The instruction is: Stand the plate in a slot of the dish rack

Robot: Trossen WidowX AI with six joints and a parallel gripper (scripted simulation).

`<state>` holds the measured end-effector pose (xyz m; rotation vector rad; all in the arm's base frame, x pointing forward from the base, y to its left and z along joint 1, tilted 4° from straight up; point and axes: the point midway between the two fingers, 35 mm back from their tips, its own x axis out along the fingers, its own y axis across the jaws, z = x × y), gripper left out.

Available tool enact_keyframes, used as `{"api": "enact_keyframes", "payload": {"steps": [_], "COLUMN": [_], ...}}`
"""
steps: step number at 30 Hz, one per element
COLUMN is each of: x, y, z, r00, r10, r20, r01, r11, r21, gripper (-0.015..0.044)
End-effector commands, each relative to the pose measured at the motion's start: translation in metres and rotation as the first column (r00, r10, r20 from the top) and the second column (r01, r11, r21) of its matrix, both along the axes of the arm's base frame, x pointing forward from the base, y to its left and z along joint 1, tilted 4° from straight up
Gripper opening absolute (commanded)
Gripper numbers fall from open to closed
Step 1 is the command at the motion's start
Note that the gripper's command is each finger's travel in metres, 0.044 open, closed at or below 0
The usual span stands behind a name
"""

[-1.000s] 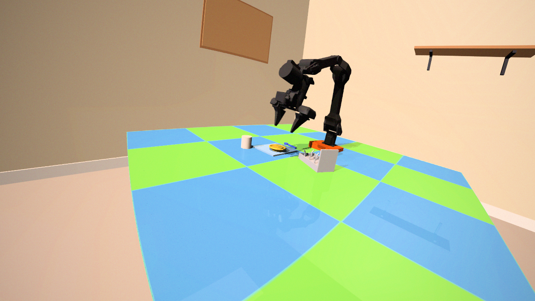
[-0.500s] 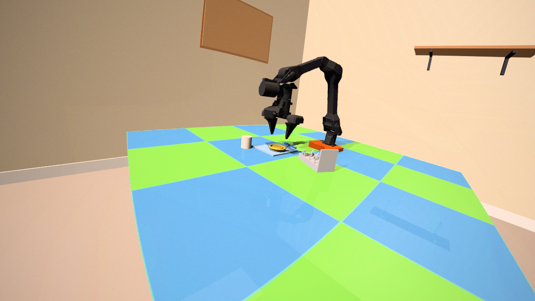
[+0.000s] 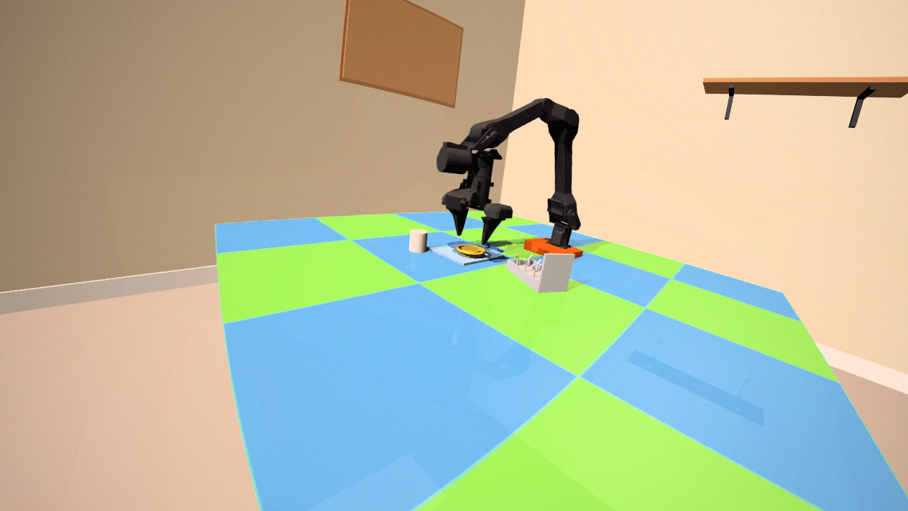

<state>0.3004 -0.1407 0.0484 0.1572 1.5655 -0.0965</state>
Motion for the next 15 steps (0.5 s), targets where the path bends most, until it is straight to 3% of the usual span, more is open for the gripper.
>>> {"api": "enact_keyframes", "payload": {"steps": [1,15], "x": [-0.002,-0.004], "y": [0.002,0.003], "z": [-0.008,-0.031], "r00": [1.0,1.0], "r10": [0.004,0.004], "r20": [-0.005,-0.005], "r01": [-0.004,-0.004], "r11": [1.0,1.0], "r21": [0.007,0.007], "gripper": [0.04,0.04]}}
